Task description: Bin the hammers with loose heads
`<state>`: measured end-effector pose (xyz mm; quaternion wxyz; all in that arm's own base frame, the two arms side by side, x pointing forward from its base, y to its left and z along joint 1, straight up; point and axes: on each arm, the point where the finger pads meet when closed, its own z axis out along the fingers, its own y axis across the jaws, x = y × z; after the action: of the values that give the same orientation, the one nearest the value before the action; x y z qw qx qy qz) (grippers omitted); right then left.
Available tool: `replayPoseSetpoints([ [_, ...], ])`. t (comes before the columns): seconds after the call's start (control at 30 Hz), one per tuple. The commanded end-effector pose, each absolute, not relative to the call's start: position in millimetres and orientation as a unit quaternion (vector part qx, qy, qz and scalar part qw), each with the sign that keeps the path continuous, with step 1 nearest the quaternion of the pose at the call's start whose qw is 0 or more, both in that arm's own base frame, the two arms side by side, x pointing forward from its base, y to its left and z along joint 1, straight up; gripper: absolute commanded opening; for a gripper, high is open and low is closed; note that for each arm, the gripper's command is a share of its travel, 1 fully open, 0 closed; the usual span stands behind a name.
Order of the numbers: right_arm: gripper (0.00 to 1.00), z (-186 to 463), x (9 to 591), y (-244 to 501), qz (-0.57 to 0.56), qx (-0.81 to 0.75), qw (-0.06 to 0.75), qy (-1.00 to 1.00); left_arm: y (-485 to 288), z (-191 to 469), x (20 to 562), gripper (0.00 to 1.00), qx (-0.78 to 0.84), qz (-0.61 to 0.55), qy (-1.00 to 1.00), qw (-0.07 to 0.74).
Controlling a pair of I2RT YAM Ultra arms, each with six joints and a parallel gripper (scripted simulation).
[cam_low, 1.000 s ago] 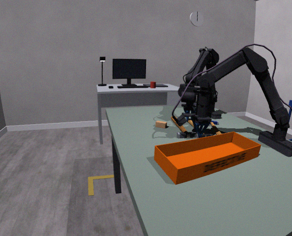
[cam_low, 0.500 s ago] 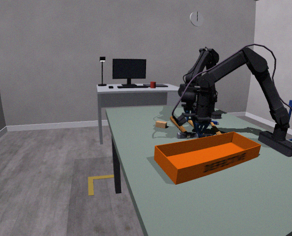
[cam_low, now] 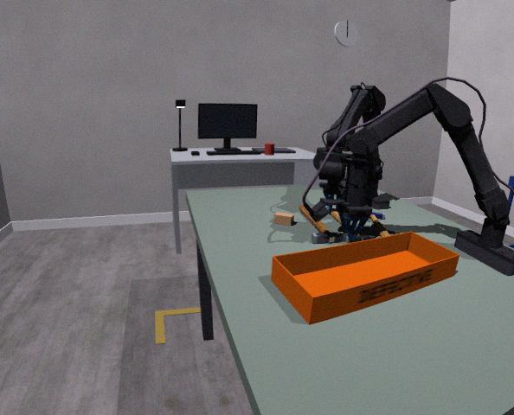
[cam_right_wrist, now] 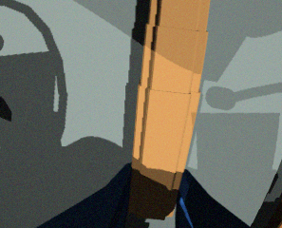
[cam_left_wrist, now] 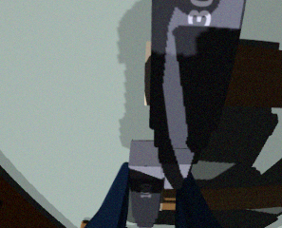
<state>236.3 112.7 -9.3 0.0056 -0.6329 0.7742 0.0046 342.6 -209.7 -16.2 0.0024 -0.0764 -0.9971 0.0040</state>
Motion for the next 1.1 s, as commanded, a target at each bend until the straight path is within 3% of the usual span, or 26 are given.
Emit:
replayPoseSetpoints([
  [0.0,0.19,-12,222,86,-0.018,-0.623,-0.040,0.781,-173,-18,340,0.17,-0.057,-0.060,-0.996,0.013],
  [1.07,0.19,-12,217,76,-0.031,-0.621,-0.063,0.781,-172,-14,349,0.17,-0.073,0.004,-0.997,-0.003],
])
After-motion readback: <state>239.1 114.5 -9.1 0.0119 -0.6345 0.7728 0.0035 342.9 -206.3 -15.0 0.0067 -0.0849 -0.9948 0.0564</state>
